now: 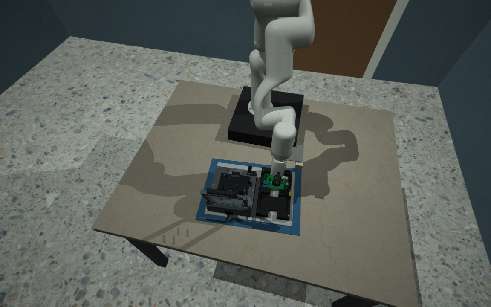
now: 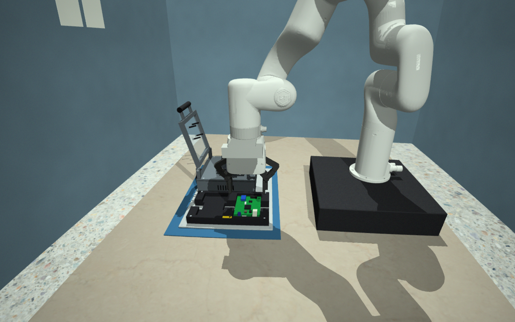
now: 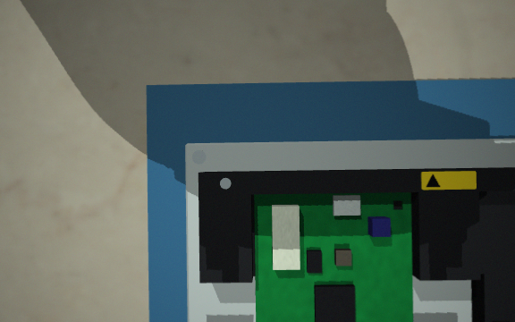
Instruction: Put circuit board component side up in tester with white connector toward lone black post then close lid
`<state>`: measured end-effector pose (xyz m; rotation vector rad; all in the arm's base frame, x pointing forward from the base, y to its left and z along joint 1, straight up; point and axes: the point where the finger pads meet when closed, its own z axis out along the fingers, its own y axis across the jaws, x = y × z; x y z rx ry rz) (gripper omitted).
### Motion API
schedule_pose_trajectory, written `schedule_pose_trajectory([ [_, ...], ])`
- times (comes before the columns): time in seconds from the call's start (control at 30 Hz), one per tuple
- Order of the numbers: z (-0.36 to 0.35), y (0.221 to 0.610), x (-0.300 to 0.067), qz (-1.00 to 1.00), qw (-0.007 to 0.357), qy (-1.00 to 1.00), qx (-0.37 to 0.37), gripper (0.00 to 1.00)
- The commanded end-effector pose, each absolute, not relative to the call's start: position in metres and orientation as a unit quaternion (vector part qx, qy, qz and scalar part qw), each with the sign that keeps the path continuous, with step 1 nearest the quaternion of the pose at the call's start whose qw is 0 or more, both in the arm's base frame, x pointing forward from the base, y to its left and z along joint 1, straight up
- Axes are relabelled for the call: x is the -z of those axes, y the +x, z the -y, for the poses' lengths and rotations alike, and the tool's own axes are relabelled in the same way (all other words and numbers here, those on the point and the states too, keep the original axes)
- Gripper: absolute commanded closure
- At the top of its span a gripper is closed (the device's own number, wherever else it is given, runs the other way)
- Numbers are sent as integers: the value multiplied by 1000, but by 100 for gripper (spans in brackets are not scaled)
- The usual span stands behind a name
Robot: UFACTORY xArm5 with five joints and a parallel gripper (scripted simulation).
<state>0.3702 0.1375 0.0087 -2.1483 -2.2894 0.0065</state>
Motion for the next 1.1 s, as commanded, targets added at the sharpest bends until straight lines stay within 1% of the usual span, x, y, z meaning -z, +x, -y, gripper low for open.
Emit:
schedule_pose_trajectory([
  [0.0, -138, 371, -9, 729, 0, -684, -1, 0],
  [0.47, -138, 371, 0, 729, 0, -684, -1, 0],
  [1.07, -138, 371, 25, 729, 0, -684, -1, 0],
])
